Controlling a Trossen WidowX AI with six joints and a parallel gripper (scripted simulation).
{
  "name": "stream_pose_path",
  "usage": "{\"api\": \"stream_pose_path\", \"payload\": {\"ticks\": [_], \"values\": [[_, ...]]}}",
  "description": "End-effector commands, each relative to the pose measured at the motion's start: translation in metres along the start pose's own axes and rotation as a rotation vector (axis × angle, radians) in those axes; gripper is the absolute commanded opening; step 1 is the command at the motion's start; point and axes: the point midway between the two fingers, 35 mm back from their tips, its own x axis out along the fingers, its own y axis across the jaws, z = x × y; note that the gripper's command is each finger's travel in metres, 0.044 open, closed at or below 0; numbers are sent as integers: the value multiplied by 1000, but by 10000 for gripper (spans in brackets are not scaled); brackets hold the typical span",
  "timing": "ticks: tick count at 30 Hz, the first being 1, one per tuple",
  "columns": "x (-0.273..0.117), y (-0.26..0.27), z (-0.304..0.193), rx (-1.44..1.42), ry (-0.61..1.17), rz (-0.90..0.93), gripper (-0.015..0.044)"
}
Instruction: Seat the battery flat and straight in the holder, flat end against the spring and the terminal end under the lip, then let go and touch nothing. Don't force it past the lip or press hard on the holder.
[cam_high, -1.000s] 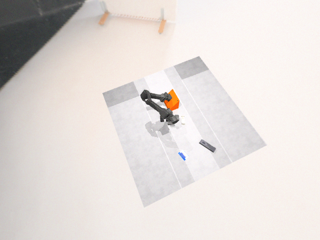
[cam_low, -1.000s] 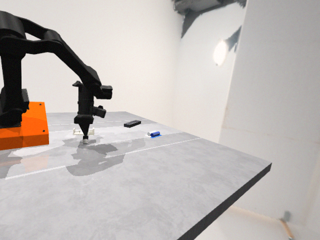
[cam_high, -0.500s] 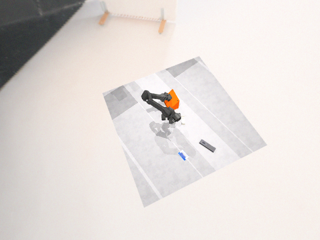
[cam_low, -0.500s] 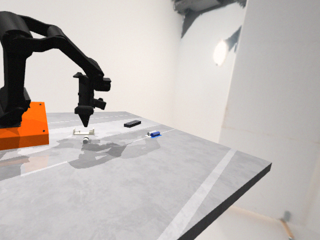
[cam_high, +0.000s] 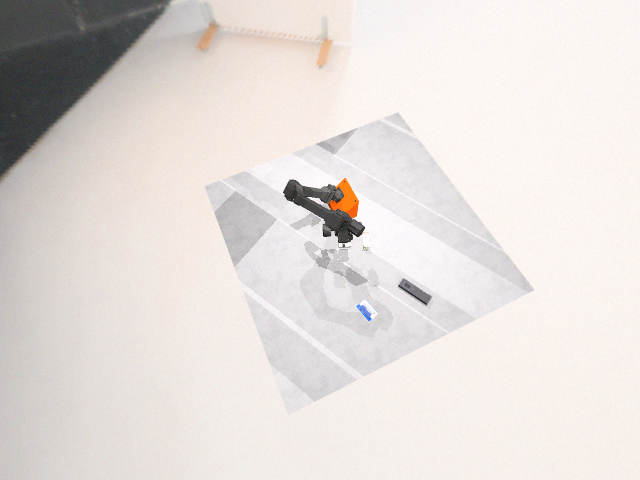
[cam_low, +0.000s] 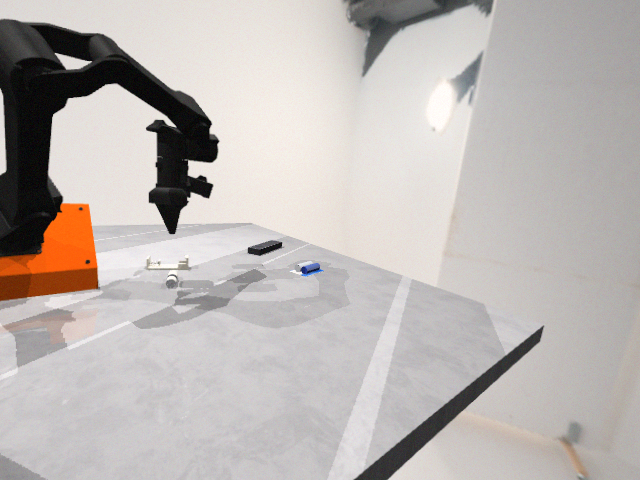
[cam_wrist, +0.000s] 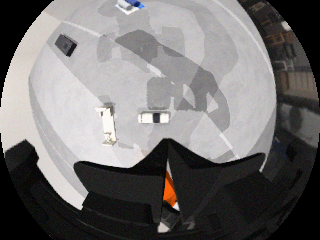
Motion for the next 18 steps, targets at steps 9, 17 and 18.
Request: {"api": "stream_pose_path", "payload": {"ticks": [9,17,18], "values": [[27,10,1,-663,1,4,226],[56,17,0,-1372,0,5,226],[59,18,-1,-1461,0,5,226]]}}
